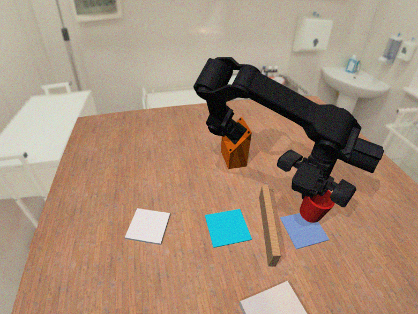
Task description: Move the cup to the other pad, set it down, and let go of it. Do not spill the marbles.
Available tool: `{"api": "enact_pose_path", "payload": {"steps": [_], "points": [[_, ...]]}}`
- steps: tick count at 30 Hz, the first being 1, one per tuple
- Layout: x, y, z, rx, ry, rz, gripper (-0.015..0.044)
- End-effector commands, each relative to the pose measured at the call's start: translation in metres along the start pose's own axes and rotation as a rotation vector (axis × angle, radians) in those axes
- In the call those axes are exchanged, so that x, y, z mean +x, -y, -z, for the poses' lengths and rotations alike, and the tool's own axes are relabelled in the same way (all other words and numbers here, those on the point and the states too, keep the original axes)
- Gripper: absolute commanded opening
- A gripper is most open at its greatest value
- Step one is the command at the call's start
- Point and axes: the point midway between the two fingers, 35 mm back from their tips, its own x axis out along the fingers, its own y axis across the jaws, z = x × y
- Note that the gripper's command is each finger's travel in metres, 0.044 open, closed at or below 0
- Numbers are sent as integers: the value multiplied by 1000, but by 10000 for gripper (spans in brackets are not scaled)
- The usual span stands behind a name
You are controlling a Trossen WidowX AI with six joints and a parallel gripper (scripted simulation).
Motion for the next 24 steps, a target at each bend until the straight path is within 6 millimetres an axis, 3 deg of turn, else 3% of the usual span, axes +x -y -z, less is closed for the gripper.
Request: {"api": "enact_pose_path", "payload": {"steps": [1, 24], "points": [[-16, 0, 0, 9, -3, -12, 0], [-14, 1, 2, 3, 1, -8, 0]]}}
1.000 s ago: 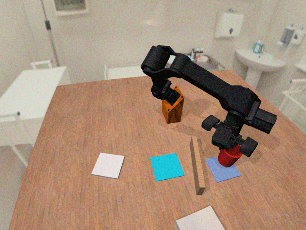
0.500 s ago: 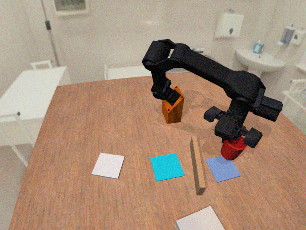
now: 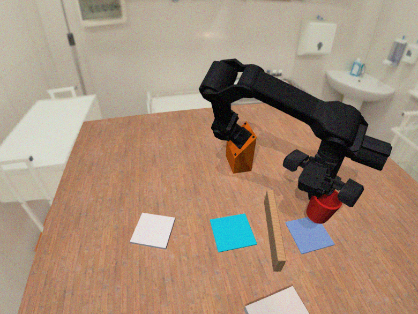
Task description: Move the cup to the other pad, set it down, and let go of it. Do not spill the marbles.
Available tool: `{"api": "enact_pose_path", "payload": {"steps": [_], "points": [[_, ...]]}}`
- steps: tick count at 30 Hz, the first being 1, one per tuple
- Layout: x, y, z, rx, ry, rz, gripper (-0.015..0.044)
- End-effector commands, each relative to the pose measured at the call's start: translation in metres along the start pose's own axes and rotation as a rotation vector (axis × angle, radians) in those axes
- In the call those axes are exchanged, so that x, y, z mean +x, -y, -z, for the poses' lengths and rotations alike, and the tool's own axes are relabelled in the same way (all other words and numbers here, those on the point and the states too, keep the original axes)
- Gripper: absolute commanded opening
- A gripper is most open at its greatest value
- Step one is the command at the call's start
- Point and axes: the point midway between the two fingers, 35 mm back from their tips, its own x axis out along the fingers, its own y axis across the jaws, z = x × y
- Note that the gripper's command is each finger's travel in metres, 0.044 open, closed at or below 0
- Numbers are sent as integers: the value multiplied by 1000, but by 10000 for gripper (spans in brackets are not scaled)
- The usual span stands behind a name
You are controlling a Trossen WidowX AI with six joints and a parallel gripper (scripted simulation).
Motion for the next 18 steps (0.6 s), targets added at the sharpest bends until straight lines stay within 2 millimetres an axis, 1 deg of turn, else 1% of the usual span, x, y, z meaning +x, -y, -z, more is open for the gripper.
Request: {"api": "enact_pose_path", "payload": {"steps": [1, 6, 18], "points": [[0, 0, 0, -1, 0, 0, 0], [0, 4, -4, 0, 0, 0, 0], [1, 21, -20, 2, -1, -1, 0]]}}
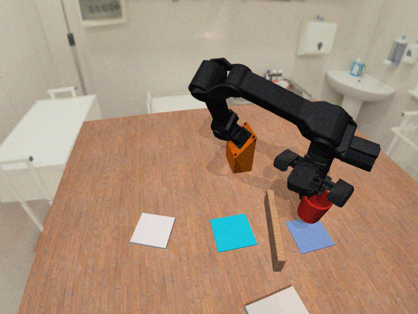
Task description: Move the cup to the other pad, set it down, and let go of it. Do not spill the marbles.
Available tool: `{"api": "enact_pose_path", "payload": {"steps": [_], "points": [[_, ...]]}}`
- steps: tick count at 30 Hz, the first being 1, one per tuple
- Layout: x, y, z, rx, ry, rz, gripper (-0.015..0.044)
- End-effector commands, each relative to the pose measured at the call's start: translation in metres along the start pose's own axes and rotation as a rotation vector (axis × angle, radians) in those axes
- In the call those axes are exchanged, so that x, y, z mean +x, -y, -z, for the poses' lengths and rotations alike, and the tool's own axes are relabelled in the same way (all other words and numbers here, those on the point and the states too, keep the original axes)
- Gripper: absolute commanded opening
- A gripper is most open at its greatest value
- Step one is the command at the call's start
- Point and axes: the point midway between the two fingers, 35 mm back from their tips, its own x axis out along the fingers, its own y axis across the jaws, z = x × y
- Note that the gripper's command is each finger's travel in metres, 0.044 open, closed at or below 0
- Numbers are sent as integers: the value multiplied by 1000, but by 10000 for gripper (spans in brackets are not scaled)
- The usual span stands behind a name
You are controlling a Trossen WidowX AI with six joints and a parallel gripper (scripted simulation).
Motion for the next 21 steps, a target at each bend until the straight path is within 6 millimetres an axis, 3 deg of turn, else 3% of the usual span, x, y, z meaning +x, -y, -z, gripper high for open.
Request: {"api": "enact_pose_path", "payload": {"steps": [1, 21], "points": [[-2, 5, -6, 2, 2, -8, 0], [-1, 33, -34, 2, 2, -7, 0]]}}
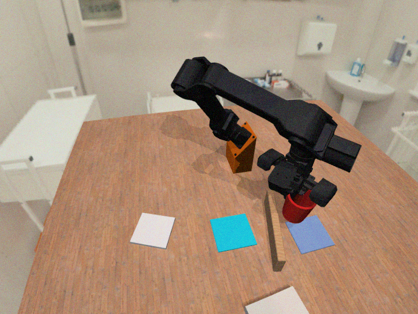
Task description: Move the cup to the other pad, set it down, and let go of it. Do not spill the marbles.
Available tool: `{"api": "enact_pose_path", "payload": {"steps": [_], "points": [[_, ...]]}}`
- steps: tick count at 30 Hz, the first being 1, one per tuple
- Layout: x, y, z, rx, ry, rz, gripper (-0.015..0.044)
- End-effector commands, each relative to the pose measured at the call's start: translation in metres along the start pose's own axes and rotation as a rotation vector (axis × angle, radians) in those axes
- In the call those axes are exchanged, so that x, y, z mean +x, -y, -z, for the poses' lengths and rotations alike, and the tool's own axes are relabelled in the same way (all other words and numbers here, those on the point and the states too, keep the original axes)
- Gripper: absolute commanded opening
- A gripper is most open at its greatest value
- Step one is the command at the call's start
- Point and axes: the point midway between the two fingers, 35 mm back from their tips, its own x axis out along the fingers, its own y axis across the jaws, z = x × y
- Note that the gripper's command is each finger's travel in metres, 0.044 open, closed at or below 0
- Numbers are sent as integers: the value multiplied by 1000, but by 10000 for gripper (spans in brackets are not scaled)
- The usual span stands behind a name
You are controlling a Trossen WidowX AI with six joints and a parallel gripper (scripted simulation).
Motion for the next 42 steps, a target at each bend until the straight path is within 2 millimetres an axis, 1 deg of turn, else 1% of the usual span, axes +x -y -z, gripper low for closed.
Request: {"api": "enact_pose_path", "payload": {"steps": [1, 42], "points": [[-2, 6, -7, 1, 3, -6, 0], [-4, 64, -67, -1, 5, -3, 0]]}}
